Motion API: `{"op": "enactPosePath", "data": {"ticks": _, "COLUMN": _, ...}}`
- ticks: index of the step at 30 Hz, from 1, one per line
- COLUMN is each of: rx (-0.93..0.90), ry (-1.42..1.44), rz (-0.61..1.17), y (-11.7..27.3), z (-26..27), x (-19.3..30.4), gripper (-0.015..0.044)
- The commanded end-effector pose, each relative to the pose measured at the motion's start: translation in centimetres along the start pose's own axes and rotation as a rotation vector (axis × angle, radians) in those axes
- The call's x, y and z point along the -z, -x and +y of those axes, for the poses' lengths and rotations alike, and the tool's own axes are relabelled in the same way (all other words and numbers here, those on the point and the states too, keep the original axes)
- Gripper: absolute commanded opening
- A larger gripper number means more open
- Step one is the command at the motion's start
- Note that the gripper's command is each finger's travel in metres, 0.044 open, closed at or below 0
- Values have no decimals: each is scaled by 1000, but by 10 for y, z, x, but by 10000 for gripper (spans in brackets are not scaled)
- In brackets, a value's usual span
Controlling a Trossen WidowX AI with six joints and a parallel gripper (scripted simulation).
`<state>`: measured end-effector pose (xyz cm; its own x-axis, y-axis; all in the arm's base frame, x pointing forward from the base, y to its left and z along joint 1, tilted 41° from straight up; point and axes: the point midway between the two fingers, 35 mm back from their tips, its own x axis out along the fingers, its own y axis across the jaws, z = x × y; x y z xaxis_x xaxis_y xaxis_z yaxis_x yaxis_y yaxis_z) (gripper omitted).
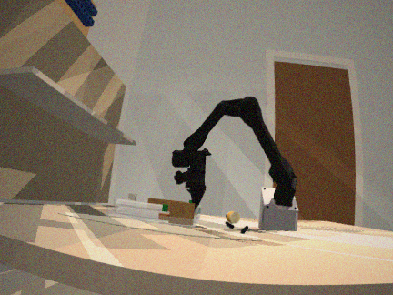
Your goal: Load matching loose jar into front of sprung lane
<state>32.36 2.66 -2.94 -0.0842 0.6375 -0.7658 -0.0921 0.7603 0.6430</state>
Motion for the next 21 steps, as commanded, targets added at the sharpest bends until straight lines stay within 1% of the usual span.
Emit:
{"op": "enactPosePath", "data": {"ticks": 1, "rx": -4, "ry": 17, "rz": -29, "y": 4, "z": 2, "x": -11, "gripper": 0}}
{"op": "enactPosePath", "data": {"ticks": 21, "rx": -5, "ry": 18, "rz": -29, "y": 5, "z": 3, "x": -18, "gripper": 0}}
